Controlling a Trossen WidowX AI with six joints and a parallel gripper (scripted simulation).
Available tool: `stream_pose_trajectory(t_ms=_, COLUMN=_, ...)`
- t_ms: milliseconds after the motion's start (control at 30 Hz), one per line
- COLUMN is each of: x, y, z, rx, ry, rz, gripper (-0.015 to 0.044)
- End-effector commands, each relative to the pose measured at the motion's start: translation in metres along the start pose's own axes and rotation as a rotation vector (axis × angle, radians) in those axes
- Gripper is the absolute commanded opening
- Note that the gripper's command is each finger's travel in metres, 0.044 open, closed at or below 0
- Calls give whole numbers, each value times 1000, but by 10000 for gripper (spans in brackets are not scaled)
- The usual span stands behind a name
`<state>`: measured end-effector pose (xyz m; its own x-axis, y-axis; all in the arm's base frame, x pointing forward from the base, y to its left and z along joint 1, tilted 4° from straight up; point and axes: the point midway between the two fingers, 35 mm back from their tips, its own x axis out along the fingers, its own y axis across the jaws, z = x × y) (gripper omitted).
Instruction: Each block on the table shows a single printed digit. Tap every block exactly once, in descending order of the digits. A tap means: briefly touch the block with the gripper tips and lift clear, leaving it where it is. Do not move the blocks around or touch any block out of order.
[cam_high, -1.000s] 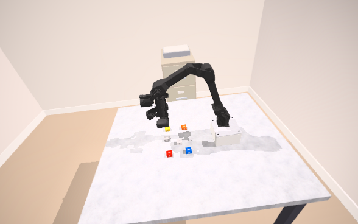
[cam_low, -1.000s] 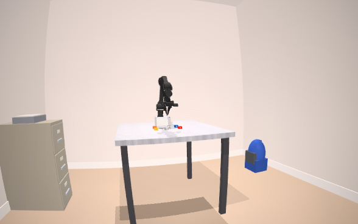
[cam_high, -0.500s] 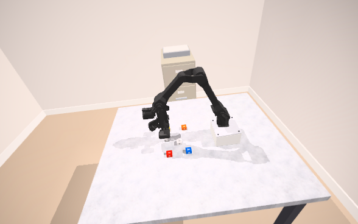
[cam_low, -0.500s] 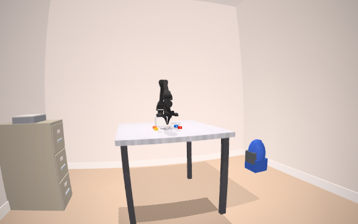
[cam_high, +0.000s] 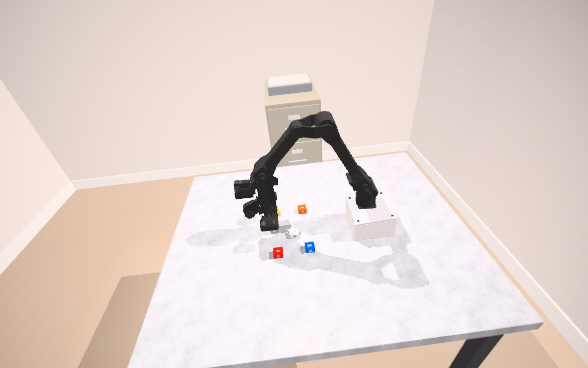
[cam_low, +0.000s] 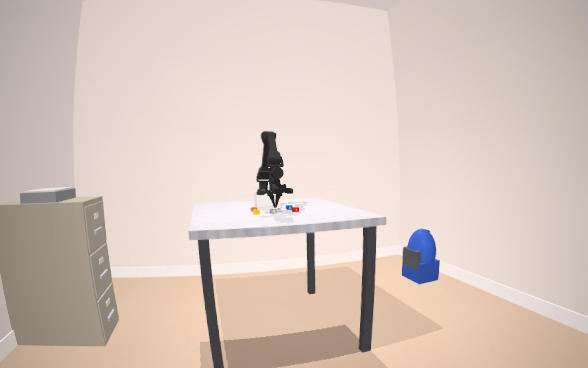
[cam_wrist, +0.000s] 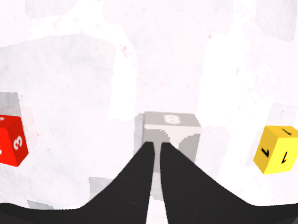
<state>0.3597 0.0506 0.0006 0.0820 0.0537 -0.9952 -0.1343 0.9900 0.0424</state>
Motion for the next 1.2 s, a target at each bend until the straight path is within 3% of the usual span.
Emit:
stream_pose_trajectory(t_ms=0, x=8, y=0, z=-2, rx=-1, ry=7, rz=2, gripper=20)
stream_pose_trajectory(t_ms=300, x=13, y=0, z=-2, rx=-1, ry=7, rz=2, gripper=20)
stream_pose_trajectory(t_ms=400, x=-13, y=0, z=-2, rx=-1, ry=6, rz=2, gripper=20)
stream_pose_trajectory(t_ms=567, x=-20, y=0, z=-2, rx=-1, ry=6, rz=2, gripper=20)
stream_pose_trajectory(t_ms=733, x=-95, y=0, z=-1, rx=-1, ry=6, rz=2, gripper=20)
stream_pose_trajectory(t_ms=967, x=-98, y=-2, z=-3, rx=-1, ry=6, rz=2, gripper=20)
stream_pose_trajectory(t_ms=1167, x=-102, y=-61, z=-67, rx=-1, ry=13, rz=-5, gripper=20)
